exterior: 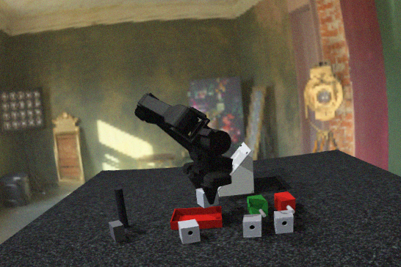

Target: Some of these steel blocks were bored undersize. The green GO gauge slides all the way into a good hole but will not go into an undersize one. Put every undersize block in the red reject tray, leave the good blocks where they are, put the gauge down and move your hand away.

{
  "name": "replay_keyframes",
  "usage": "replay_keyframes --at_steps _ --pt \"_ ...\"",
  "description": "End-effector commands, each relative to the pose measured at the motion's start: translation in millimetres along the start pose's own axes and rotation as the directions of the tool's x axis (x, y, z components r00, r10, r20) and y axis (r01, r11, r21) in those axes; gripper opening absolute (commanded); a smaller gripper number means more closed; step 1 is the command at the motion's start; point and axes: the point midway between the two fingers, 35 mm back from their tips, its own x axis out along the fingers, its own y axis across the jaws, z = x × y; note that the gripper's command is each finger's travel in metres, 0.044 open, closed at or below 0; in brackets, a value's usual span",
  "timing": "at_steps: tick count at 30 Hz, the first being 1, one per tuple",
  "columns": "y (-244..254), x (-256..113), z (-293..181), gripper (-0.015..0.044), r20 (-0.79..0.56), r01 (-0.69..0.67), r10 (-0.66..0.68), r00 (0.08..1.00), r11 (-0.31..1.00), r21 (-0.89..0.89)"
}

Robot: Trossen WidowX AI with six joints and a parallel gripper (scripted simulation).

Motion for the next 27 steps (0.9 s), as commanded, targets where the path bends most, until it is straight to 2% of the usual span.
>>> replay_keyframes --at_steps 1,14,27 --pt "-2 1 0 0.0000 -0.009 0.023 -0.023 1.000 1.000 -0.004" --pt "-2 22 -1 0.0000 -0.011 0.022 -0.022 1.000 1.000 -0.004" --pt "0 20 -1 0.0341 -0.001 0.003 -0.003 1.000 1.000 0.001"
